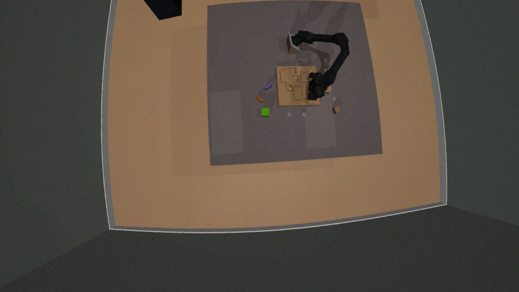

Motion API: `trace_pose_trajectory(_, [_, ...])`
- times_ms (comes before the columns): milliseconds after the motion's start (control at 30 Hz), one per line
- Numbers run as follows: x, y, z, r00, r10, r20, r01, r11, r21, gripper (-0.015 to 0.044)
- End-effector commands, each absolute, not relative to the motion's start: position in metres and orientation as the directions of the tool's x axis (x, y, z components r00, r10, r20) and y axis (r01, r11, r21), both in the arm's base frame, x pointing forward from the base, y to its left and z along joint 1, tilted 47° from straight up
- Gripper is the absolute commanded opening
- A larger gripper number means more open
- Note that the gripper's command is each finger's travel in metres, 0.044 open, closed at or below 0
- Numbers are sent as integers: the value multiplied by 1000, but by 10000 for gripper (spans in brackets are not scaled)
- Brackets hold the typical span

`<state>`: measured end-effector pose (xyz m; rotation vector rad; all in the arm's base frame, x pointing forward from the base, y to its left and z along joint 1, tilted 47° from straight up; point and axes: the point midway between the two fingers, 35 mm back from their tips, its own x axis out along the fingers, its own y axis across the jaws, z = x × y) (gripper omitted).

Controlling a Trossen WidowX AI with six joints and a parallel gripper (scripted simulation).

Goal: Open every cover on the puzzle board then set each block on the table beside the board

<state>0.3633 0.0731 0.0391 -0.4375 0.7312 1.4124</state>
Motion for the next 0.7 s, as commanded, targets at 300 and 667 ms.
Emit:
trace_pose_trajectory(300, [364, 60, 51, -2, 725, -689, -844, 368, 390, 144])
trace_pose_trajectory(667, [364, 48, 63, -2, 724, -690, -592, 555, 584, 144])
